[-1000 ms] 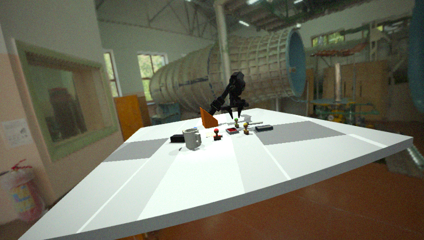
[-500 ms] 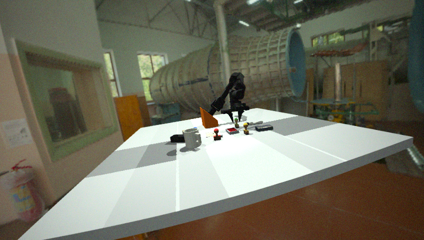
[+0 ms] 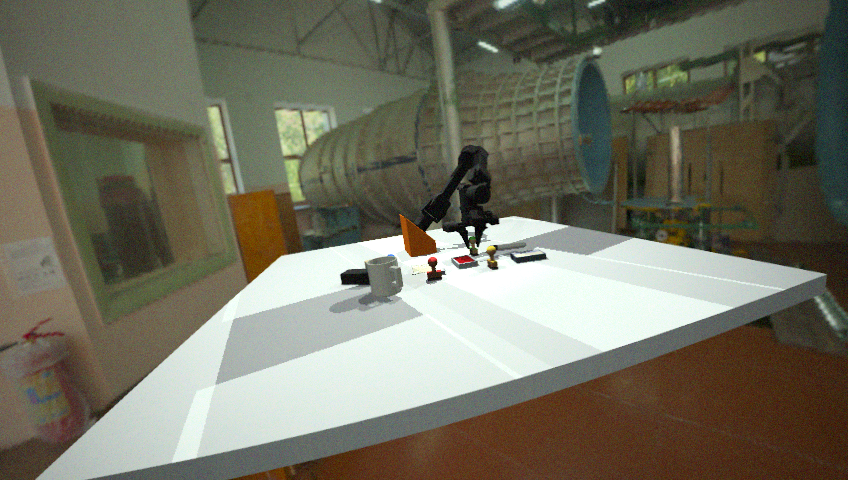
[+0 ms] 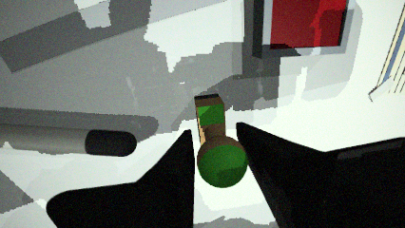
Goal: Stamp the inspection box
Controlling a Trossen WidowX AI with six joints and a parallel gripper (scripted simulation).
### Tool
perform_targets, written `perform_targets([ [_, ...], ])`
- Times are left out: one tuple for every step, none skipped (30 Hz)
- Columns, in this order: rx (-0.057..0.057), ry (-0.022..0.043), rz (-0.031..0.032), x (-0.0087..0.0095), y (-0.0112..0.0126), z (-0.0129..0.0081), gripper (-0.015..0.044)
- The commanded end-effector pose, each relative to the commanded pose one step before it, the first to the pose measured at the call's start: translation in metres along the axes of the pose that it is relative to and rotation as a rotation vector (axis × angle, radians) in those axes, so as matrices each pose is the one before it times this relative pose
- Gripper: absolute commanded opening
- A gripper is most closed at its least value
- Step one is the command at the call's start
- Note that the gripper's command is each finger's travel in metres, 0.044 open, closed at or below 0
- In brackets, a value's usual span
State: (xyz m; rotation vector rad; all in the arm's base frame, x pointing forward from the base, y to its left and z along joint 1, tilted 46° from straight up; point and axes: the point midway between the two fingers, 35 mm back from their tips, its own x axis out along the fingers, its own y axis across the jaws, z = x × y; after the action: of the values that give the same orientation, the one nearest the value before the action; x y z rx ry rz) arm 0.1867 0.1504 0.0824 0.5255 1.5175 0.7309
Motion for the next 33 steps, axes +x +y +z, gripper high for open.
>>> perform_targets([
  [-0.0013, 0.00028, 0.00011, -0.00035, 0.00021, 0.0001, 0.0094],
  [0.0, 0.0, 0.0, 0.0, 0.0, 0.0, 0.0088],
  [0.0, 0.0, 0.0, 0.0, 0.0, 0.0, 0.0081],
  [0.0, 0.0, 0.0, 0.0, 0.0, 0.0, 0.0074],
  [0.0, 0.0, 0.0, 0.0, 0.0, 0.0, 0.0068],
  [0.0, 0.0, 0.0, 0.0, 0.0, 0.0, 0.0061],
  [0.0, 0.0, 0.0, 0.0, 0.0, 0.0, 0.0054],
  [0.0, 0.0, 0.0, 0.0, 0.0, 0.0, 0.0048],
  [0.0, -0.00001, -0.00005, -0.00008, -0.00001, 0.00001, 0.0022],
  [0.0, -0.00003, -0.00015, -0.00023, -0.00002, 0.00004, 0.0],
  [0.0, -0.00004, -0.00024, -0.00038, -0.00004, 0.00007, 0.0],
  [0.0, -0.00005, -0.00029, -0.00046, -0.00005, 0.00008, 0.0],
  [0.0, -0.00005, -0.00029, -0.00046, -0.00005, 0.00008, 0.0],
  [0.0, -0.00005, -0.00028, -0.00046, -0.00005, 0.00008, 0.0],
  [0.0, -0.00005, -0.00028, -0.00046, -0.00005, 0.00008, 0.0],
  [0.0, -0.00005, -0.00028, -0.00046, -0.00004, 0.00008, 0.0],
  [0.0, -0.00005, -0.00028, -0.00046, -0.00004, 0.00008, 0.0],
  [0.0, -0.00004, -0.00027, -0.00046, -0.00004, 0.00007, 0.0],
  [0.0, -0.00004, -0.00027, -0.00046, -0.00004, 0.00007, 0.0],
  [0.0, -0.00004, -0.00027, -0.00046, -0.00004, 0.00007, 0.0],
  [0.0, -0.00004, -0.00027, -0.00046, -0.00004, 0.00007, 0.0],
  [0.0, -0.00004, -0.00026, -0.00046, -0.00004, 0.00007, 0.0],
  [0.0, -0.00004, -0.00026, -0.00046, -0.00004, 0.00007, 0.0],
  [0.0, -0.00004, -0.00026, -0.00046, -0.00004, 0.00007, 0.0],
  [0.0, -0.00004, -0.00026, -0.00046, -0.00004, 0.00007, 0.0],
  [0.0, -0.00004, -0.00025, -0.00046, -0.00004, 0.00007, 0.0],
  [0.0, -0.00003, -0.00025, -0.00046, -0.00004, 0.00006, 0.0],
  [0.0, -0.00003, -0.00025, -0.00047, -0.00004, 0.00006, 0.0],
  [0.0, -0.00003, -0.00025, -0.00047, -0.00004, 0.00006, 0.0],
  [0.0, -0.00003, -0.00024, -0.00047, -0.00004, 0.00006, 0.0],
  [0.0, -0.00003, -0.00024, -0.00047, -0.00004, 0.00006, 0.0],
  [0.0, -0.00003, -0.00024, -0.00047, -0.00004, 0.00006, 0.0],
  [0.0, -0.00003, -0.00024, -0.00047, -0.00004, 0.00006, 0.0],
])
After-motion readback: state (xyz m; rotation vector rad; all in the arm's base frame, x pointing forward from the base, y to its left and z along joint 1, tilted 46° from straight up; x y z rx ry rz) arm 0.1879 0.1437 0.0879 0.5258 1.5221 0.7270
